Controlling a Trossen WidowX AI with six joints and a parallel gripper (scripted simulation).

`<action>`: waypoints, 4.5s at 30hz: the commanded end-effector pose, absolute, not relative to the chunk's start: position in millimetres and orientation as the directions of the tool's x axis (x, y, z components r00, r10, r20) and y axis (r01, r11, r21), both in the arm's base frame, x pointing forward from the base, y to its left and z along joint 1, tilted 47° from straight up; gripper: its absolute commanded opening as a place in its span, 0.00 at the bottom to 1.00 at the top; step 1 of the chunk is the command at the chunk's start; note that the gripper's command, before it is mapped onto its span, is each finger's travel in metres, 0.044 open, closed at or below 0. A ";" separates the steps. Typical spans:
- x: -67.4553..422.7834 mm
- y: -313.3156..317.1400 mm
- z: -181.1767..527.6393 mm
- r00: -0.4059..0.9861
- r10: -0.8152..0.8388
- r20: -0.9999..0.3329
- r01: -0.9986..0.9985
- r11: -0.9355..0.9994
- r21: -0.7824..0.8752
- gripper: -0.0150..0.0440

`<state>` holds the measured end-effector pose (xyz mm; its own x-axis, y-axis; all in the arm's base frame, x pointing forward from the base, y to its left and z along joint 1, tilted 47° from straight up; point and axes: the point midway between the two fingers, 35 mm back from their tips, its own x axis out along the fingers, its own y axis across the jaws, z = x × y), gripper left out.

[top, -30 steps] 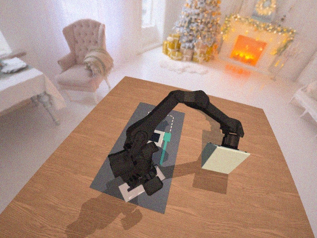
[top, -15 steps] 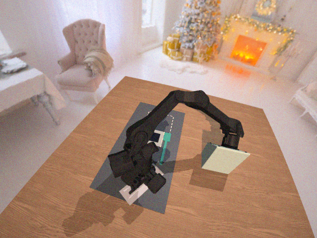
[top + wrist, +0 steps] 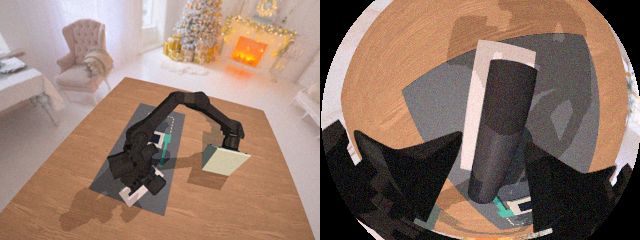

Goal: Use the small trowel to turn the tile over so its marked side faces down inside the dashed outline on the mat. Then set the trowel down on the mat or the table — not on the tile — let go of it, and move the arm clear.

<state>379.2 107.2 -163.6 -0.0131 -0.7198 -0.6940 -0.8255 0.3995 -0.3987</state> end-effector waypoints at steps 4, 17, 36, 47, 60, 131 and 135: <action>378.9 106.6 -163.6 -0.014 -0.721 -0.692 -0.830 0.395 -0.394 0.71; 376.6 138.9 -131.1 -0.015 -0.721 -0.693 -0.839 0.386 -0.384 0.71; 377.0 138.9 -131.3 -0.015 -0.721 -0.693 -0.350 0.653 -0.672 0.71; 377.3 138.9 -131.5 -0.015 -0.721 -0.693 0.024 0.693 -0.721 0.71; 377.6 138.8 -131.6 -0.015 -0.721 -0.693 0.458 0.611 -0.645 0.71; 379.8 122.1 -148.8 -0.014 -0.720 -0.693 0.811 -0.414 0.413 0.71; 379.7 117.4 -153.3 -0.014 -0.721 -0.693 0.811 -0.414 0.414 0.71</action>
